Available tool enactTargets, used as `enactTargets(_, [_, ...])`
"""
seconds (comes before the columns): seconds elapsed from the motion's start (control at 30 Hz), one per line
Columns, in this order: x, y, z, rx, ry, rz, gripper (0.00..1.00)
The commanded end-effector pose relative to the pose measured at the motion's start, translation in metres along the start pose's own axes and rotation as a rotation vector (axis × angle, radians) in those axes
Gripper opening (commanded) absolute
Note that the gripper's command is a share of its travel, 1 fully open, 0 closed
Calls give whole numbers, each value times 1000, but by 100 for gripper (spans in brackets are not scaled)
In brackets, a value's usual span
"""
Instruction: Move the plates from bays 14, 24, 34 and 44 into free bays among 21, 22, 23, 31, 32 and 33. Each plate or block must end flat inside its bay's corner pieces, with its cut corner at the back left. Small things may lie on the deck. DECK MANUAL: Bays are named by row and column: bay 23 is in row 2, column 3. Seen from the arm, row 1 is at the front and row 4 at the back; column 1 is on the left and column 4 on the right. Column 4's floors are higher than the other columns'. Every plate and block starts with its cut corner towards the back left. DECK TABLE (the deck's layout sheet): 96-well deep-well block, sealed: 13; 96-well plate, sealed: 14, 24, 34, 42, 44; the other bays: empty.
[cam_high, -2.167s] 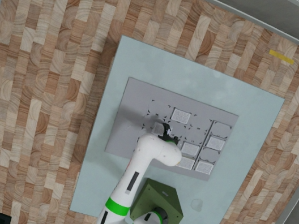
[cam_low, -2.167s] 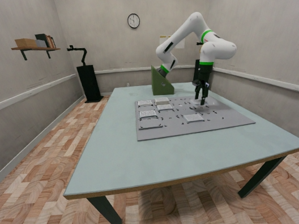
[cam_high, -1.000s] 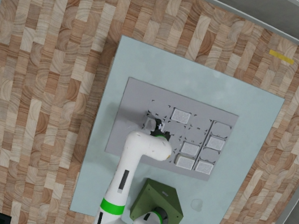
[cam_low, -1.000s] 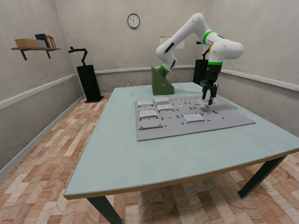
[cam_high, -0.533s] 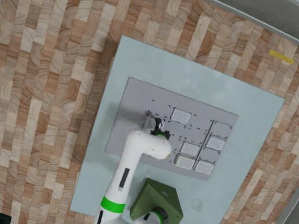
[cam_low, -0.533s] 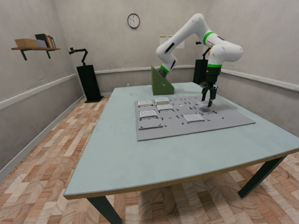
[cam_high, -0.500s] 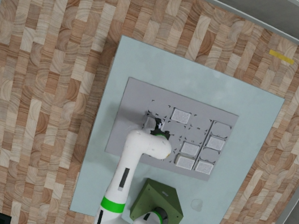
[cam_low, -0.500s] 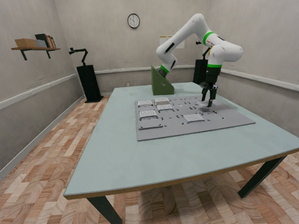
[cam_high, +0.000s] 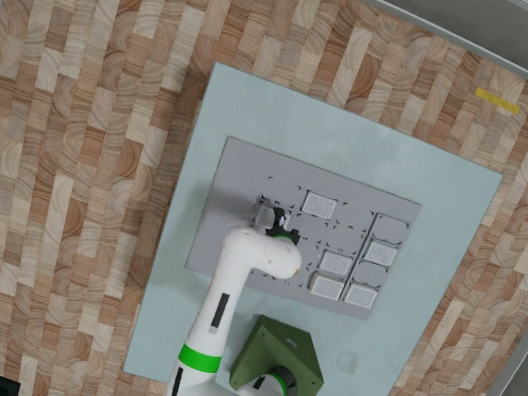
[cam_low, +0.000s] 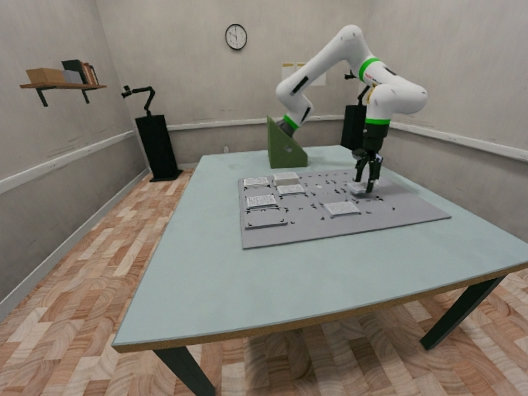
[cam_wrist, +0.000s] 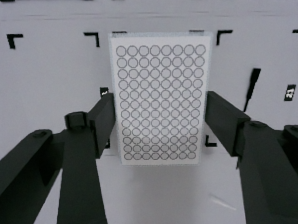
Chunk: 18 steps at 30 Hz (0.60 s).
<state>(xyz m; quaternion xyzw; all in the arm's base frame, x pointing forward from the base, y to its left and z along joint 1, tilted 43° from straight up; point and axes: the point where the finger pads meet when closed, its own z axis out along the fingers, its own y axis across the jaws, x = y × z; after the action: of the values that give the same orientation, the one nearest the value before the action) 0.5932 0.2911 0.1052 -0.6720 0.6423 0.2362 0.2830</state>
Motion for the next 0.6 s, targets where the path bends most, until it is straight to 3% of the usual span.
enactTargets(0.0, [0,-1,2,2,0,0,10])
enactTargets(0.57, [0,-1,17,2,0,0,10])
